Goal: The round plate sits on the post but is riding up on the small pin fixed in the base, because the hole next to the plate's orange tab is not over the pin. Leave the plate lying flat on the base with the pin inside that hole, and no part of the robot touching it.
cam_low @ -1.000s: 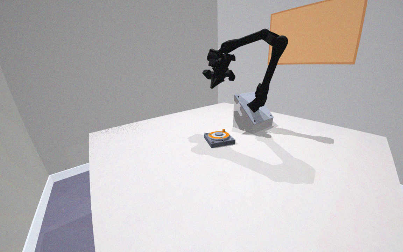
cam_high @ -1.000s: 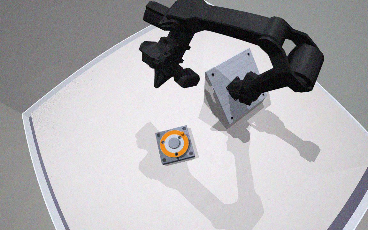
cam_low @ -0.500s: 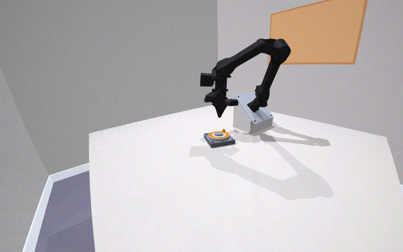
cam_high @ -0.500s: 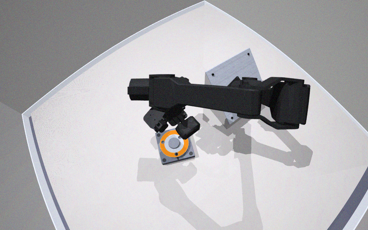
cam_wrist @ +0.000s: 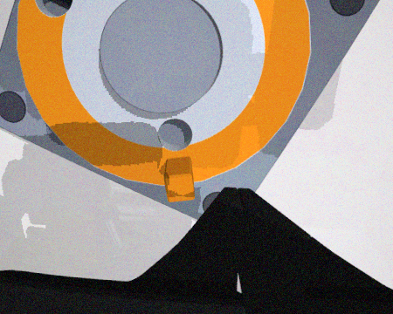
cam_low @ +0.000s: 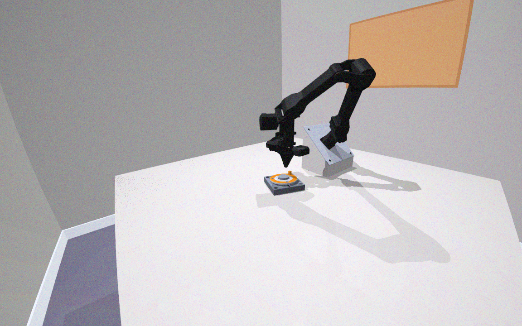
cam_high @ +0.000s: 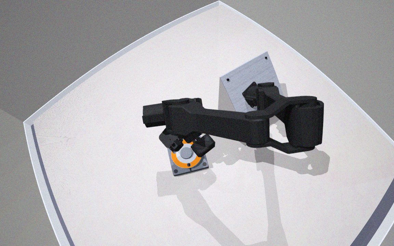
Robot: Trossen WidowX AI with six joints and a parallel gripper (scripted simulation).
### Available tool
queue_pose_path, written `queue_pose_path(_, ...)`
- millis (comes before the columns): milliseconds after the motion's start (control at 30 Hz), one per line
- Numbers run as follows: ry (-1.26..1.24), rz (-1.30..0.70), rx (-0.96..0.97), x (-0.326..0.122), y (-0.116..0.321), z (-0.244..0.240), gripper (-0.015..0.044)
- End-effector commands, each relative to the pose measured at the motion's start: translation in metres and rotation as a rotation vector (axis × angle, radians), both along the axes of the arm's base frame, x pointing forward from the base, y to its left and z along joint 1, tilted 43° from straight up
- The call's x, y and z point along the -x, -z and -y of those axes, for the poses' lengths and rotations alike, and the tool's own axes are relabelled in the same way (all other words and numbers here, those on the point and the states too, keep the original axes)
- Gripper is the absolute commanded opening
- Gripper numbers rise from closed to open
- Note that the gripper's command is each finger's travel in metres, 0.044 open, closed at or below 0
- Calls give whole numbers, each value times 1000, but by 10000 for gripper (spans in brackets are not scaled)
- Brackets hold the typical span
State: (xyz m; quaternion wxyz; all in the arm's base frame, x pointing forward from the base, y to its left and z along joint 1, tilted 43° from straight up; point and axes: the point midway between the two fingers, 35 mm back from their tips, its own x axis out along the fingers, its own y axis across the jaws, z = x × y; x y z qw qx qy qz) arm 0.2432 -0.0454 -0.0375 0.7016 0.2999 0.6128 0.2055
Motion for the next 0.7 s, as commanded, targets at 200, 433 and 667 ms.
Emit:
queue_pose_path(200,1,-7,-8,-1,13,-15,0)
queue_pose_path(433,1,-8,-9,2,8,-21,0)
queue_pose_path(667,1,-8,-10,4,3,-28,0)
